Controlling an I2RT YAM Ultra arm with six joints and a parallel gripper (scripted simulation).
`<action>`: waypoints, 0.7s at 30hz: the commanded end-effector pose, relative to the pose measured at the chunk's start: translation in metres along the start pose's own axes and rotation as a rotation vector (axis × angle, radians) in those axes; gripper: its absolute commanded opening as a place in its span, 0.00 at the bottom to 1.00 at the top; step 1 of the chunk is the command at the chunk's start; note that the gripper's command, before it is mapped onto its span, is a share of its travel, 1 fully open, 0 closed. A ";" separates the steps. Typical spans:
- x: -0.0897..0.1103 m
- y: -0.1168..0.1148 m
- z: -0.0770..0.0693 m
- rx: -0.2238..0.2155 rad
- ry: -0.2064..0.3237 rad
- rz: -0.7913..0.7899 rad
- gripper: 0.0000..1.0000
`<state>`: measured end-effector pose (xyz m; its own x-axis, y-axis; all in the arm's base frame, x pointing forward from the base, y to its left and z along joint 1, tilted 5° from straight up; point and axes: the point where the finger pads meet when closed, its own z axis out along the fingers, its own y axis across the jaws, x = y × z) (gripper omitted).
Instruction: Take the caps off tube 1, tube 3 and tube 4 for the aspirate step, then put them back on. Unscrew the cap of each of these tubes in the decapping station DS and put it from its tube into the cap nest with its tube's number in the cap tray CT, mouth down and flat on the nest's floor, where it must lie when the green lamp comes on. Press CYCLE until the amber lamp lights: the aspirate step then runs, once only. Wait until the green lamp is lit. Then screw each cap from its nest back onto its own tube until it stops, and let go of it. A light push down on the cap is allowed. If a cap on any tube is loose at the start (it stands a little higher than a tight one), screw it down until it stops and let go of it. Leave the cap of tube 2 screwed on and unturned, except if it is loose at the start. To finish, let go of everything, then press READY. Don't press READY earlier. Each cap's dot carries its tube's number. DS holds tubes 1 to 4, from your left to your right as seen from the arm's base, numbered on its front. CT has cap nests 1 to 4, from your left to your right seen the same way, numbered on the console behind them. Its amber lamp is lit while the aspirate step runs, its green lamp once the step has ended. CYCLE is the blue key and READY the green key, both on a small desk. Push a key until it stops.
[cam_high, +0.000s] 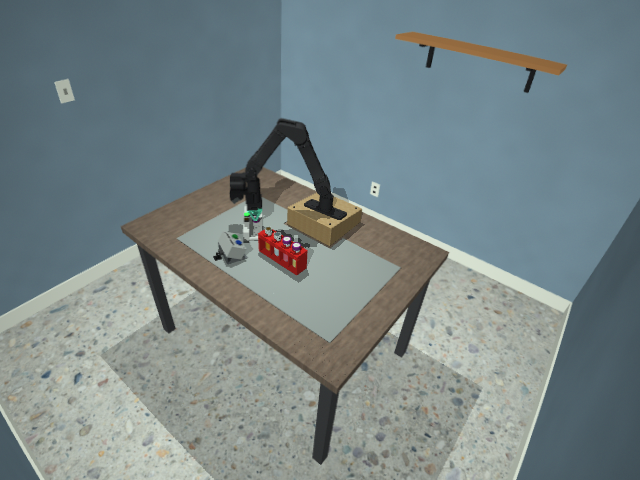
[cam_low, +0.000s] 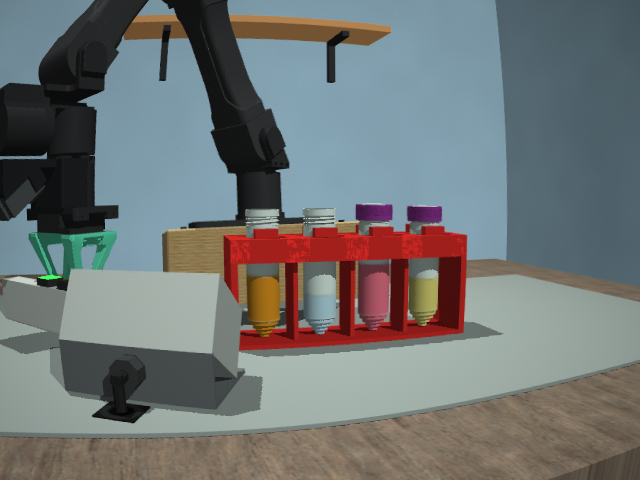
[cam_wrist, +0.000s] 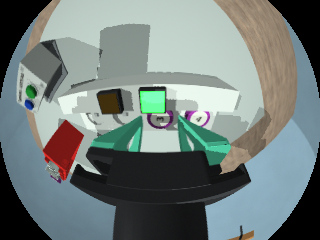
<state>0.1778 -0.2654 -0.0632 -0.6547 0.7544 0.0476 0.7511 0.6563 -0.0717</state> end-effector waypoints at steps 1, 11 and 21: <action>-0.004 -0.001 -0.002 0.002 -0.017 -0.001 0.47; -0.003 -0.001 0.003 0.002 -0.017 -0.001 0.47; -0.002 -0.001 0.007 0.002 -0.017 -0.001 0.47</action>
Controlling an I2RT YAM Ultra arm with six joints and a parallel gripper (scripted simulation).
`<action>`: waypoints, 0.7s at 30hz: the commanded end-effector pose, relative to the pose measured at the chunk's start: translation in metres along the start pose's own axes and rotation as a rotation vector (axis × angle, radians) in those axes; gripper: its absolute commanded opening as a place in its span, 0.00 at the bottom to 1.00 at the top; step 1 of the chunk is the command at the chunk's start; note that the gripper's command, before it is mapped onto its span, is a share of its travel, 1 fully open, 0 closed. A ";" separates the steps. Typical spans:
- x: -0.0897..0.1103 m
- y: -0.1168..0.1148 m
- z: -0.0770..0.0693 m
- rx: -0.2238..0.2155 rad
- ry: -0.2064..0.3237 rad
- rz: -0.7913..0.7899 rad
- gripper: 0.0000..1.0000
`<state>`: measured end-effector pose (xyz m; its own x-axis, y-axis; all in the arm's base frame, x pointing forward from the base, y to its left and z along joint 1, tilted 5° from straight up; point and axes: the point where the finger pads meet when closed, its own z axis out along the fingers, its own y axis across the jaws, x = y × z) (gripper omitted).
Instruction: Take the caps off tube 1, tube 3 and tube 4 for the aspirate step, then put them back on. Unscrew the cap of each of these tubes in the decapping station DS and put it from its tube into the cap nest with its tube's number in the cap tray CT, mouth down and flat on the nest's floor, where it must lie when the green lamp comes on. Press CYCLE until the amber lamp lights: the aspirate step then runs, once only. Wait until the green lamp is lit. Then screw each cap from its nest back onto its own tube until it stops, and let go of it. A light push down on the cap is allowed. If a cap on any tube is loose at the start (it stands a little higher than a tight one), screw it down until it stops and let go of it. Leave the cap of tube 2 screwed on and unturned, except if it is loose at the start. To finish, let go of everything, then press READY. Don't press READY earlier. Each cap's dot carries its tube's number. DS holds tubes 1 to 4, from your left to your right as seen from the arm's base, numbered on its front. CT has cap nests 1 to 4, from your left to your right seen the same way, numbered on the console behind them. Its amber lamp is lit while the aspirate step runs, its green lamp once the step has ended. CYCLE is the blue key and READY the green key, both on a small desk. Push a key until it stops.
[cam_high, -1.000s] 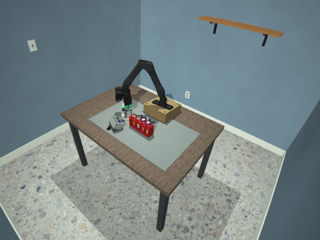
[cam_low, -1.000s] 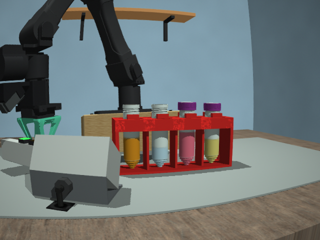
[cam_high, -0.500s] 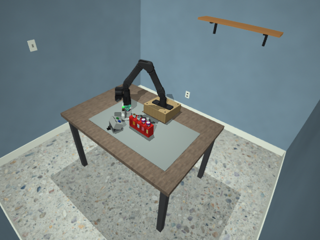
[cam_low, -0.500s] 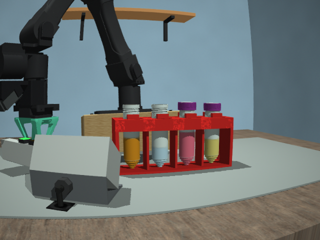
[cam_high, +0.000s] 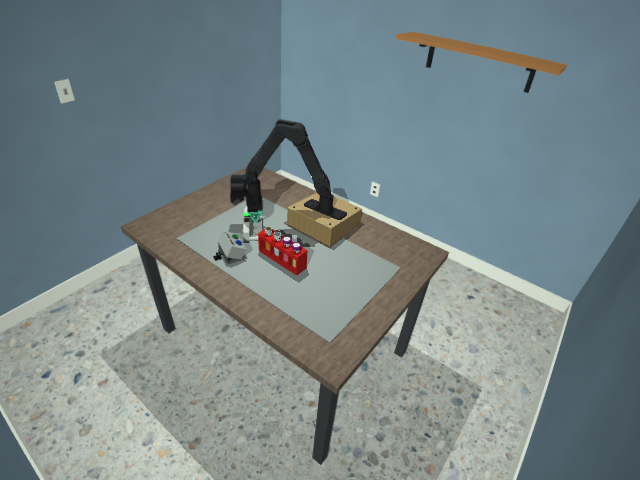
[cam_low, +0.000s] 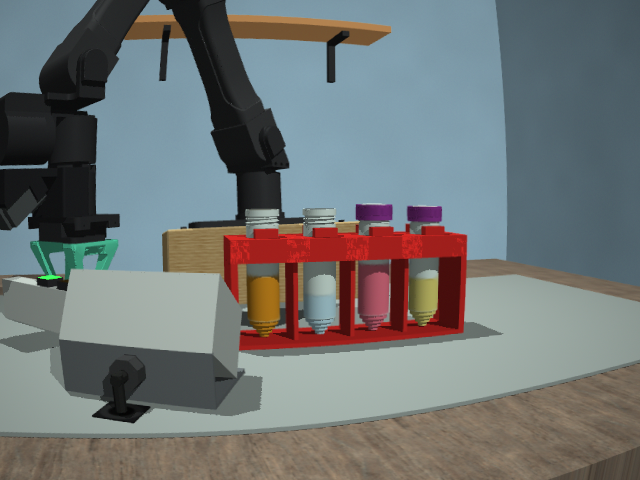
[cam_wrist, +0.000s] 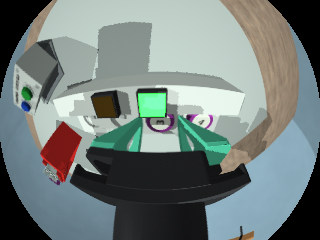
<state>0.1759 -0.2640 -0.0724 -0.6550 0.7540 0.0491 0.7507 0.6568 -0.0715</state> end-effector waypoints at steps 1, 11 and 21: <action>-0.004 -0.001 -0.003 0.002 -0.018 0.000 0.47; -0.004 -0.001 -0.002 0.002 -0.018 0.000 0.00; -0.004 -0.001 -0.012 0.002 -0.018 0.000 0.00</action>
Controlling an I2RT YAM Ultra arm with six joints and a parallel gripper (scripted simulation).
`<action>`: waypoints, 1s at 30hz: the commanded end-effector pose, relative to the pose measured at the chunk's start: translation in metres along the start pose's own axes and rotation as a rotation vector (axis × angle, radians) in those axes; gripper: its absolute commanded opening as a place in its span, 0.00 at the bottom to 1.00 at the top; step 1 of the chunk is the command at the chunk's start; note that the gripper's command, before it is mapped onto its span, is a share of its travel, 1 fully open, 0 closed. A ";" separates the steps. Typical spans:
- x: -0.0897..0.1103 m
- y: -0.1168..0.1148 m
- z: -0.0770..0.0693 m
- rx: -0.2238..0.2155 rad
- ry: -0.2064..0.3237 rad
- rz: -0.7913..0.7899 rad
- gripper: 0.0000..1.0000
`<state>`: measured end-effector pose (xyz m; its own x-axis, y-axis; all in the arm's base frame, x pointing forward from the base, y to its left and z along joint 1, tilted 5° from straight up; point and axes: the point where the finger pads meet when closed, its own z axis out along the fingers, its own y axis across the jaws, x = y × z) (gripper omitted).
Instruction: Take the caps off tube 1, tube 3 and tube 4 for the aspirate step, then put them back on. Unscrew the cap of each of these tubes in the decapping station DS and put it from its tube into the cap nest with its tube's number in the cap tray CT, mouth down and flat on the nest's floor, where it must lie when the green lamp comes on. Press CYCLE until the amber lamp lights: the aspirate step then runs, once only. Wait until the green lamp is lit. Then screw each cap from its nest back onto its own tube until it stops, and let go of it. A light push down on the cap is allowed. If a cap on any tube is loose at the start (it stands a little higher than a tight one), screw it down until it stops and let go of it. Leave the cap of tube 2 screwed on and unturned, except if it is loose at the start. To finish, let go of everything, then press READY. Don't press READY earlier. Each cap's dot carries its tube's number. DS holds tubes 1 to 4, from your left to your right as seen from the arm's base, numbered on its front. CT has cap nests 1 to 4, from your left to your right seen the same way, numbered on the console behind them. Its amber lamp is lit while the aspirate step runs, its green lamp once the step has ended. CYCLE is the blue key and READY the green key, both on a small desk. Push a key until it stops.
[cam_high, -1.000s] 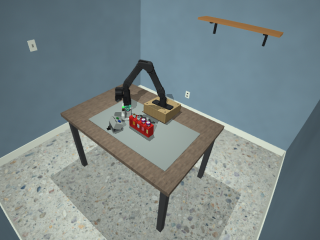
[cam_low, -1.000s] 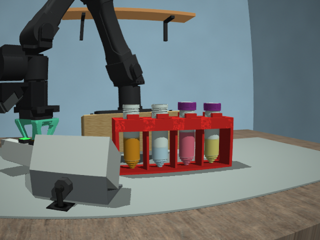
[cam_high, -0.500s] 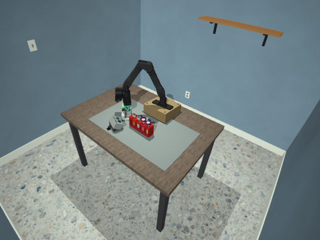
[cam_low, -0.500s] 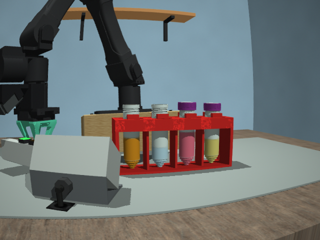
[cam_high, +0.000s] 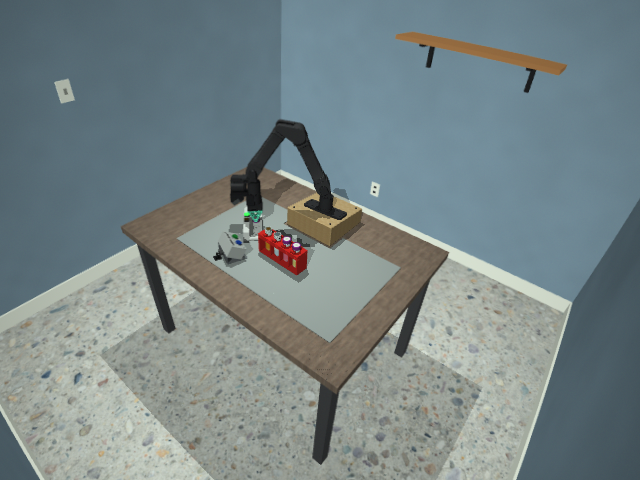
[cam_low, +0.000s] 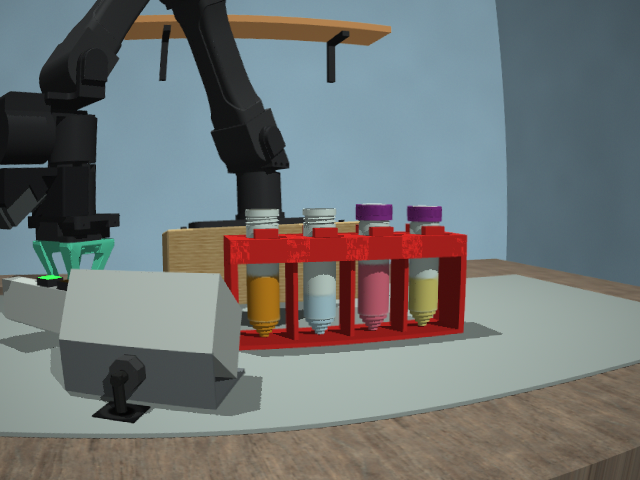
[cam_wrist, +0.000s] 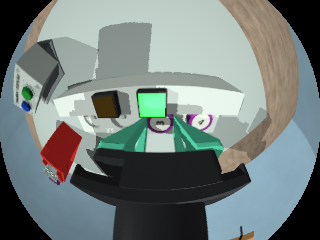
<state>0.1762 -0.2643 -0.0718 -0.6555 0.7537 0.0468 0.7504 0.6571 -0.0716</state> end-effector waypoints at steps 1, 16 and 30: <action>-0.004 -0.001 -0.017 0.002 -0.016 0.000 0.00; -0.003 -0.001 -0.082 0.001 -0.016 0.000 0.00; -0.002 0.000 -0.141 0.001 -0.016 0.000 0.00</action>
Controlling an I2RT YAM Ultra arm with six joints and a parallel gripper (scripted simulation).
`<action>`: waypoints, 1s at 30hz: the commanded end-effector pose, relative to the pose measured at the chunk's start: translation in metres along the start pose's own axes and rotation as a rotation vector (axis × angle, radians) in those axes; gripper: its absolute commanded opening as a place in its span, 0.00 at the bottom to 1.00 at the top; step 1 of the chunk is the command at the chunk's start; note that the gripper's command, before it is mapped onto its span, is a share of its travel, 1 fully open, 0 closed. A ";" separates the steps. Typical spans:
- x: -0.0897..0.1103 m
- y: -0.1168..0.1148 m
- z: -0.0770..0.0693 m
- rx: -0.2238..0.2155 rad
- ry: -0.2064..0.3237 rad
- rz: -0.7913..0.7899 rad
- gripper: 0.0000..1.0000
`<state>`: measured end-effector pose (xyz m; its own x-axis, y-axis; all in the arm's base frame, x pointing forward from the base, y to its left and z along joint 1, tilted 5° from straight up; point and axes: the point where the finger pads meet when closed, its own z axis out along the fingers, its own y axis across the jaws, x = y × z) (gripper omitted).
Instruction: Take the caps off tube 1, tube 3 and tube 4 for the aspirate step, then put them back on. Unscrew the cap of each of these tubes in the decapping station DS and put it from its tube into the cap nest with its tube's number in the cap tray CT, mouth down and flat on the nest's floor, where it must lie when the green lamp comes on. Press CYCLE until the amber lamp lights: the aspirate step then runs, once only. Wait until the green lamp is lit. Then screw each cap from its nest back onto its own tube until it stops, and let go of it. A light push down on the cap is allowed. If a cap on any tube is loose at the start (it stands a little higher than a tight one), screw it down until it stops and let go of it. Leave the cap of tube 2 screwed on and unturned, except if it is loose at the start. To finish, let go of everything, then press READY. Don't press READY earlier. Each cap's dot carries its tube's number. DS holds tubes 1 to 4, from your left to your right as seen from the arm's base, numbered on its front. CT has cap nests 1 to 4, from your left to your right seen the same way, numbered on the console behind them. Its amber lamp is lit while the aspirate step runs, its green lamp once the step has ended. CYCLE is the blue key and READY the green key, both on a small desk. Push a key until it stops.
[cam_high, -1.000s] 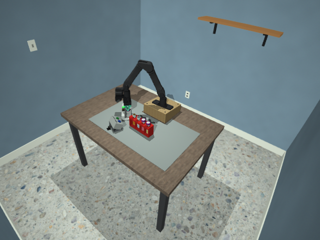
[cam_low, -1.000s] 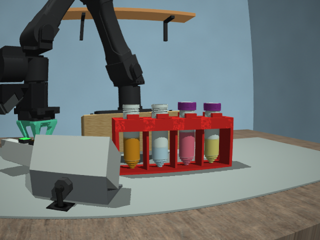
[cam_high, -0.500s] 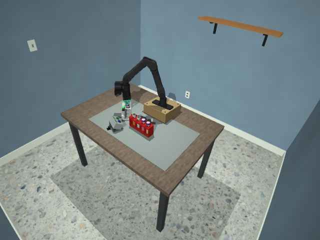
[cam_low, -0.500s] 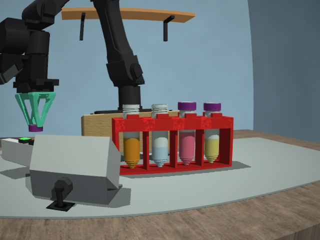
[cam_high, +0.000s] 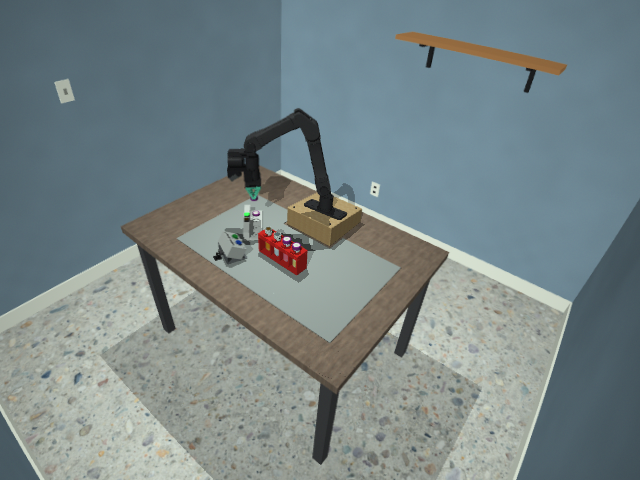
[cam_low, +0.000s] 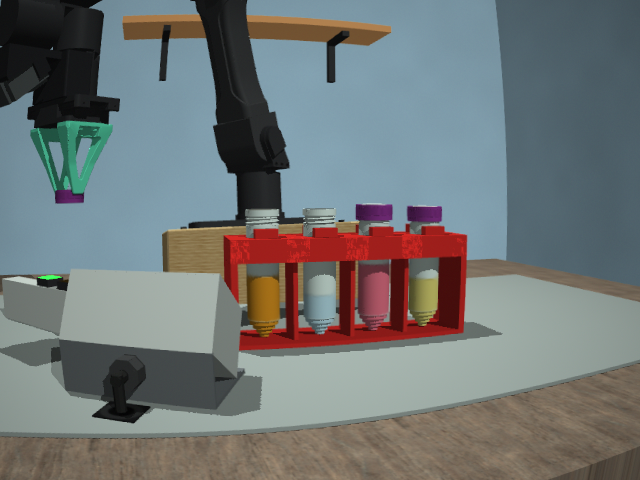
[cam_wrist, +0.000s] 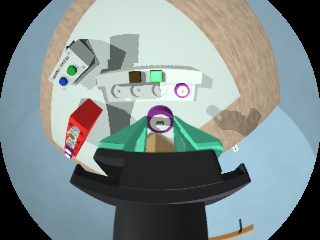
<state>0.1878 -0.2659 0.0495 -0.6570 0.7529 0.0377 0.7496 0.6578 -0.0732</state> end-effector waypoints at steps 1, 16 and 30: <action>0.001 0.001 -0.020 0.000 -0.007 0.001 0.00; 0.021 0.056 -0.020 0.000 -0.007 -0.582 0.00; 0.047 0.126 -0.020 0.000 -0.008 -1.332 0.00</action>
<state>0.2449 -0.1576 0.0584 -0.9559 -0.2798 0.0895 -0.2802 0.9599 0.0085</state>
